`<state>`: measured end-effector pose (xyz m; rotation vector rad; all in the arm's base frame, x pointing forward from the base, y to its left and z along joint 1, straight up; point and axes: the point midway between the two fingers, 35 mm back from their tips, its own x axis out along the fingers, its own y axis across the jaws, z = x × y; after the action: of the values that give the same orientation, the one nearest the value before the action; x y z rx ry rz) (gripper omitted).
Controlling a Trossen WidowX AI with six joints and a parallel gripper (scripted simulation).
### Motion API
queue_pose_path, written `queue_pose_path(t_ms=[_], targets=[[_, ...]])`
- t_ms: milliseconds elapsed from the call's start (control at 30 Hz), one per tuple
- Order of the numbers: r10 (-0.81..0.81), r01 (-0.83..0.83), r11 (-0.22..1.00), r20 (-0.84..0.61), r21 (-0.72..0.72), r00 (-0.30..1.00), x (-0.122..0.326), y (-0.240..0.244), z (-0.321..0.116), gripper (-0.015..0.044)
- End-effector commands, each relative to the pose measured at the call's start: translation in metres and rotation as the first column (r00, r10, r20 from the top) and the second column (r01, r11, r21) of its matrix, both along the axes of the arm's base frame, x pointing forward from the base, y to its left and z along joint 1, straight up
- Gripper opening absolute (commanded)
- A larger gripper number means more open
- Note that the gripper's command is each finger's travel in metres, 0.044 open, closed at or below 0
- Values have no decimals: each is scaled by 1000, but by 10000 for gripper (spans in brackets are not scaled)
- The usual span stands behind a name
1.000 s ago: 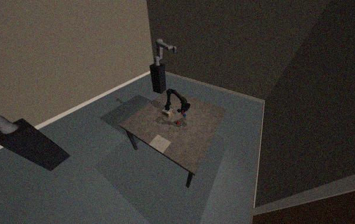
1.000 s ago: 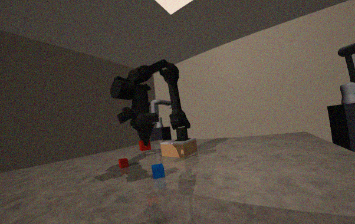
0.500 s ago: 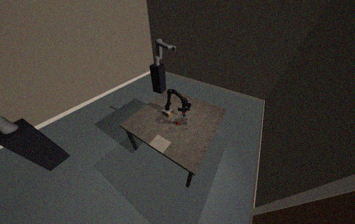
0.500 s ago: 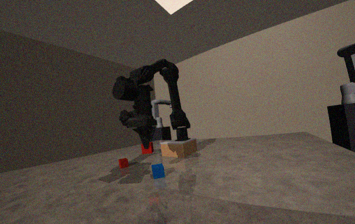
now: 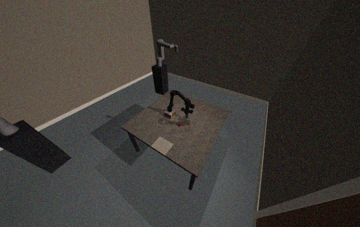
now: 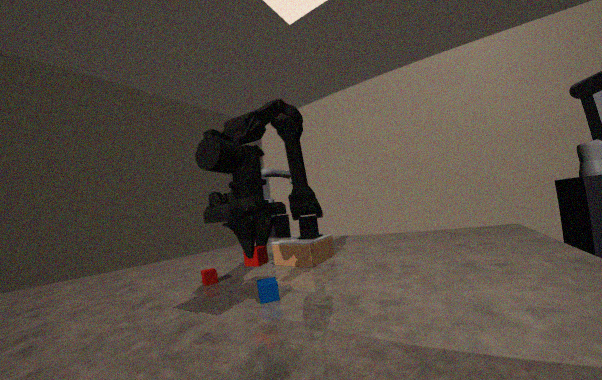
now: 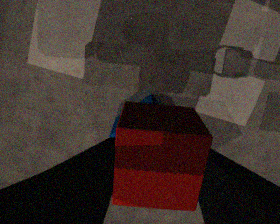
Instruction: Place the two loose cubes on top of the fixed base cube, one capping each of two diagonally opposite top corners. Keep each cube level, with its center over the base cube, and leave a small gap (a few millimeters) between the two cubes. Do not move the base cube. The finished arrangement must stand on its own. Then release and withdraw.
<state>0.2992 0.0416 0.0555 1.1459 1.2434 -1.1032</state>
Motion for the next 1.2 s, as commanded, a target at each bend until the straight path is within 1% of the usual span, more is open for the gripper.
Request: queue_pose_path(t_ms=[0, 400, 767, 1167], targets=[[-70, 70, 998, 0, 0, 998, 1, 3, -2, 105], [-70, 70, 998, 0, 0, 998, 1, 3, -2, 105], [-75, 75, 997, 0, 0, 997, 2, 2, -27, 105], [-70, 70, 998, 0, 0, 998, 2, 2, -30, 105]])
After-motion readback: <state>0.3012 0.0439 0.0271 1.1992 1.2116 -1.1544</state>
